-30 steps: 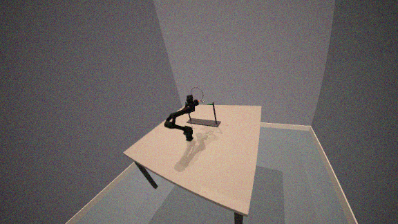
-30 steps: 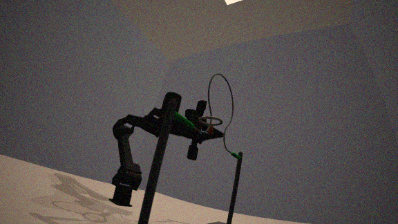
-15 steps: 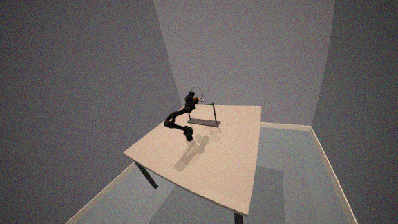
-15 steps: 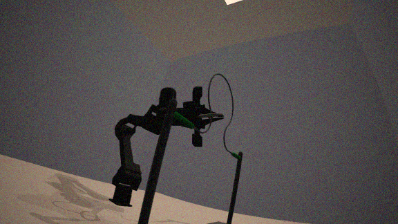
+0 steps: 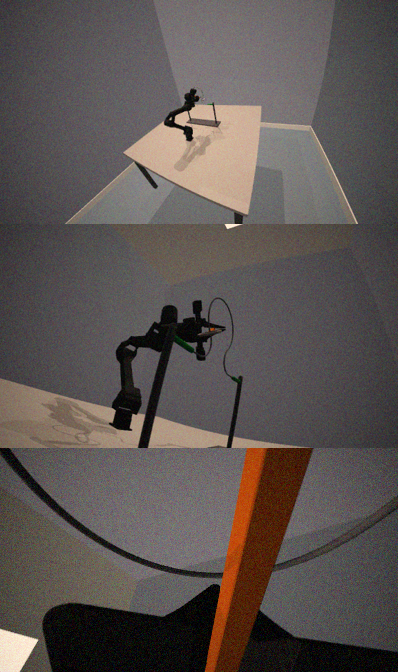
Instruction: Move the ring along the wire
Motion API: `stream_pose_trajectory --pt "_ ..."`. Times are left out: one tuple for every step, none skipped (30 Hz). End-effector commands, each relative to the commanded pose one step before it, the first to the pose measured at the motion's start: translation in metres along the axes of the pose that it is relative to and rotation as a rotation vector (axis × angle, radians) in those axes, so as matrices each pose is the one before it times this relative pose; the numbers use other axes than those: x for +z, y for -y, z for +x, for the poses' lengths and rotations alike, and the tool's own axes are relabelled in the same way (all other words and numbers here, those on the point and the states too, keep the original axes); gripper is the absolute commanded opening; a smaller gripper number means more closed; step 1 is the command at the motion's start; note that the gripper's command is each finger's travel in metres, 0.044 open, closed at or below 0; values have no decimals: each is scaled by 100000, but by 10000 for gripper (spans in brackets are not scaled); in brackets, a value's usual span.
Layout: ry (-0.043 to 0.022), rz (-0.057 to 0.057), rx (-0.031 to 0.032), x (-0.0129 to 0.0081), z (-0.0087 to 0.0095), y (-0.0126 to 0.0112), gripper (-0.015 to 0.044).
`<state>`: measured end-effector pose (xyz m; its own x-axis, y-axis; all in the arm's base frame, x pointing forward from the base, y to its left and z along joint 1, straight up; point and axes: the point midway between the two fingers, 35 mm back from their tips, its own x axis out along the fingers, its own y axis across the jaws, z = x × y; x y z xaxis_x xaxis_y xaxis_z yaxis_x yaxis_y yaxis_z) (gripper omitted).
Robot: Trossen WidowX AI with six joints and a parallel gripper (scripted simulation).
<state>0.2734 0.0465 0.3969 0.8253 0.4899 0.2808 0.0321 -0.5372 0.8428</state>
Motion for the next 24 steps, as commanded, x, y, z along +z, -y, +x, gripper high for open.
stream_pose_trajectory --pt "303 1576 117 78 64 -685 -150" --pt "-5 -133 -285 6 -9 -71 -150" --pt "6 -250 -363 5 -7 -57 -150" --pt "10 -295 -390 5 -7 -53 -150" --pt "13 -309 -391 5 -7 -51 -150" --pt "14 -314 -386 5 -7 -50 -150" --pt "31 -489 -495 2 -3 -22 -150" --pt "42 -597 -571 2 -1 -10 -150" --pt "47 -632 -591 2 -1 -6 -150" --pt "49 -638 -587 2 -1 -5 -150" --pt "50 -638 -579 3 -2 -4 -150" --pt "62 -757 -655 0 1 14 -150" --pt "71 -831 -704 0 3 22 -150" --pt "74 -850 -712 0 3 25 -150" --pt "76 -850 -705 1 2 25 -150" --pt "77 -848 -699 2 2 26 -150" --pt "85 -914 -740 -1 4 35 -150" --pt "90 -955 -765 -1 5 40 -150" --pt "93 -964 -767 0 5 41 -150" --pt "94 -963 -763 0 4 42 -150" --pt "95 -962 -758 1 4 42 -150" --pt "100 -993 -776 -1 6 46 -150" --pt "103 -1012 -787 -1 6 48 -150" --pt "105 -1016 -787 -1 6 49 -150"
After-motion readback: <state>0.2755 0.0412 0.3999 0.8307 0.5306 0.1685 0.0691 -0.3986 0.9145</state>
